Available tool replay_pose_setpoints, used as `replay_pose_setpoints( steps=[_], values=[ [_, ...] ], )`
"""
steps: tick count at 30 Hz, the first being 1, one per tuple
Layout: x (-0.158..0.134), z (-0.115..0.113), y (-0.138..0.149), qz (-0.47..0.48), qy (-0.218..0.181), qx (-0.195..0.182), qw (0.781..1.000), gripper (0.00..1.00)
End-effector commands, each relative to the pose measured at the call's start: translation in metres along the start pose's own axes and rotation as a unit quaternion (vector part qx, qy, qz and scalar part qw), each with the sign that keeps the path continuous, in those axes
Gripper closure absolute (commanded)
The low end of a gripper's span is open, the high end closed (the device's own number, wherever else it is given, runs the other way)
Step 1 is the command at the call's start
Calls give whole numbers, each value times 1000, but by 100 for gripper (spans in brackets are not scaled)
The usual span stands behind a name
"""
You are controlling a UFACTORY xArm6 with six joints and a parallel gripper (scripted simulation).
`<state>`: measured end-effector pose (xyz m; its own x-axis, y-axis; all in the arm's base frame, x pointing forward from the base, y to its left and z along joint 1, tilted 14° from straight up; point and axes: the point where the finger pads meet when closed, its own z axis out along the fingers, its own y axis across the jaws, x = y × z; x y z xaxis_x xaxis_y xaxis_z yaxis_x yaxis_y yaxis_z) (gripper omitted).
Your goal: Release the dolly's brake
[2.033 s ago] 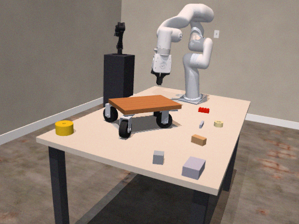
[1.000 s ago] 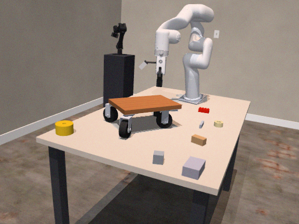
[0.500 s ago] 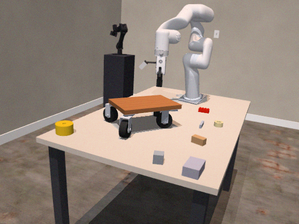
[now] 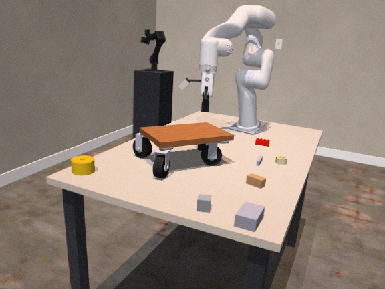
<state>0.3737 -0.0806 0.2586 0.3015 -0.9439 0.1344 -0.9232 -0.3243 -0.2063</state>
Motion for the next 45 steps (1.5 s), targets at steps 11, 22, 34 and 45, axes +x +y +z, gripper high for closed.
replay_pose_setpoints(
  steps=[11,22,34,45],
  values=[
    [1,2,-1,0,1,2,1000,100],
    [1,15,-1,0,1,2,1000,100],
    [1,34,-1,0,1,2,1000,100],
    [1,53,-1,0,1,2,1000,100]
  ],
)
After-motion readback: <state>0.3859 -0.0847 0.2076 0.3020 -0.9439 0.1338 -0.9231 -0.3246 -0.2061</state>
